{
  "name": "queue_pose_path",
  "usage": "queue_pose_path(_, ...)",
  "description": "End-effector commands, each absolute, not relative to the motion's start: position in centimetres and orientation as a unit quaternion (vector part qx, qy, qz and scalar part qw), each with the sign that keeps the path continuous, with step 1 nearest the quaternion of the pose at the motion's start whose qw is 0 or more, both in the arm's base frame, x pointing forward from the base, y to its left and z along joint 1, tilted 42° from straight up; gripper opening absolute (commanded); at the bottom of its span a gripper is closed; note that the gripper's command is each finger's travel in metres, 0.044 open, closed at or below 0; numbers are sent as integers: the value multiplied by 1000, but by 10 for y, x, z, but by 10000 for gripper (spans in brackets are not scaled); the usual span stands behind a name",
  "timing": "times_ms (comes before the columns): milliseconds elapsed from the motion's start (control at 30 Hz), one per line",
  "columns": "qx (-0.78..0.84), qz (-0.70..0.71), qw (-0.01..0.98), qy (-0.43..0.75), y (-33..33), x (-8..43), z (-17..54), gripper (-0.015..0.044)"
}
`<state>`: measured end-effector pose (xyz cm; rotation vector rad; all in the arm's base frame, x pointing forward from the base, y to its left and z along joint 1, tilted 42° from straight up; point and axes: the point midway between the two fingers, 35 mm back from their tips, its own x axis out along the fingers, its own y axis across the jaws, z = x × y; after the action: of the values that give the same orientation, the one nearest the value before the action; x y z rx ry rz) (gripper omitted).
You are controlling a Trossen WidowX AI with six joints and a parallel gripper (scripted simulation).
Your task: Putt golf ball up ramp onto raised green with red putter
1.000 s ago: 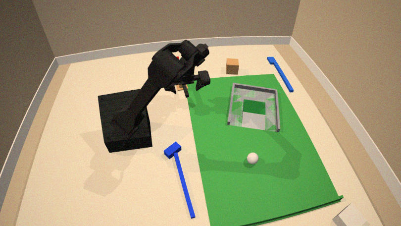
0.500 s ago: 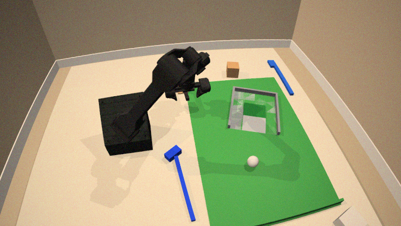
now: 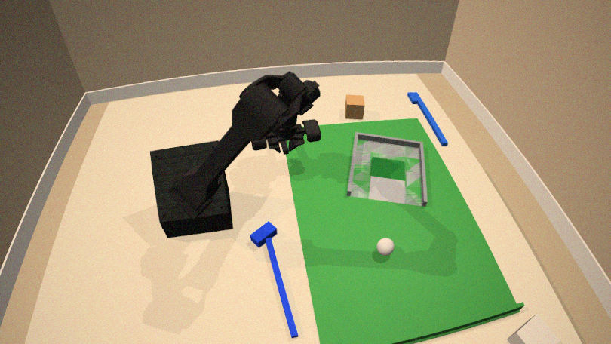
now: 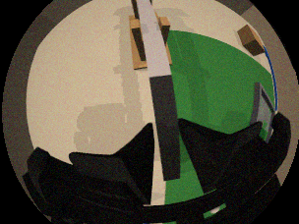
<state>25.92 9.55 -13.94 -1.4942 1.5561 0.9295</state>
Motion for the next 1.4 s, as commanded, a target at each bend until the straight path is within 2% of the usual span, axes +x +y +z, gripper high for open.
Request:
queue_pose_path(0,-587,365,386,611,96,259,-139,66)
queue_pose_path(267,-587,365,386,611,96,260,-138,0)
queue_pose_path(800,-584,369,386,612,163,261,-64,0)
queue_pose_path(900,-584,361,386,615,155,261,-67,0)
queue_pose_path(1367,-484,167,519,685,97,274,3,0)
